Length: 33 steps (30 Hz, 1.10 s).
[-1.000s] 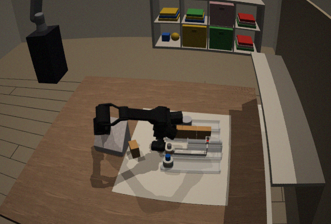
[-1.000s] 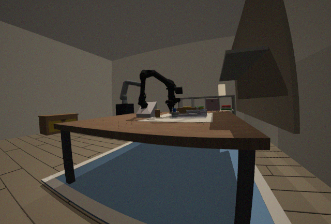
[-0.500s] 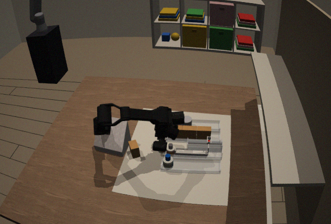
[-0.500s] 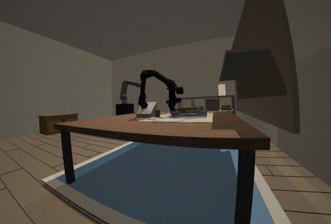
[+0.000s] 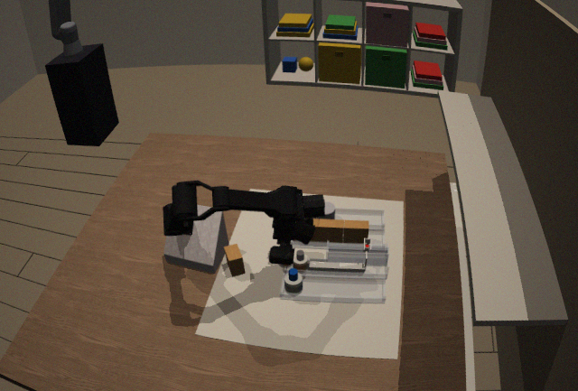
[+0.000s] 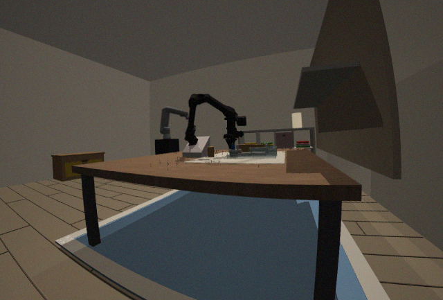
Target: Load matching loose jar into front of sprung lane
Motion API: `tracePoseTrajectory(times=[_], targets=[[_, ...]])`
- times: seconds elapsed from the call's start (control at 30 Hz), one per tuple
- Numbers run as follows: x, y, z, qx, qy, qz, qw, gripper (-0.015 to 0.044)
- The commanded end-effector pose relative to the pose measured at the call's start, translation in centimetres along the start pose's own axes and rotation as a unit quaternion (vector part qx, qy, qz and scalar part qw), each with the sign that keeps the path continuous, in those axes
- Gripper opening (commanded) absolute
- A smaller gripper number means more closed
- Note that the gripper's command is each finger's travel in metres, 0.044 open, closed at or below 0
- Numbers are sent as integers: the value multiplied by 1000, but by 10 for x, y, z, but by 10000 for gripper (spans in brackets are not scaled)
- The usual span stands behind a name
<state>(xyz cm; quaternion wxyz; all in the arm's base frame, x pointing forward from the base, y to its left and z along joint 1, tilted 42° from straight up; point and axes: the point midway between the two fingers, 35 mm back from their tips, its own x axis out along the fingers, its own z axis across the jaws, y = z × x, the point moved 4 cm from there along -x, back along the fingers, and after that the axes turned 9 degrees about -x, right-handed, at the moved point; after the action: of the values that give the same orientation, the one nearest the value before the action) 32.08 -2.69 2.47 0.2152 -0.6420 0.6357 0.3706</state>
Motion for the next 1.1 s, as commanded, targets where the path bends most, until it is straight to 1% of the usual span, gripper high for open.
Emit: tracePoseTrajectory(times=[0.0, 1.07], targets=[[-3, -10, -4, 8, 2, -12, 1000, 0], [-7, -24, -8, 9, 3, -12, 1000, 0]])
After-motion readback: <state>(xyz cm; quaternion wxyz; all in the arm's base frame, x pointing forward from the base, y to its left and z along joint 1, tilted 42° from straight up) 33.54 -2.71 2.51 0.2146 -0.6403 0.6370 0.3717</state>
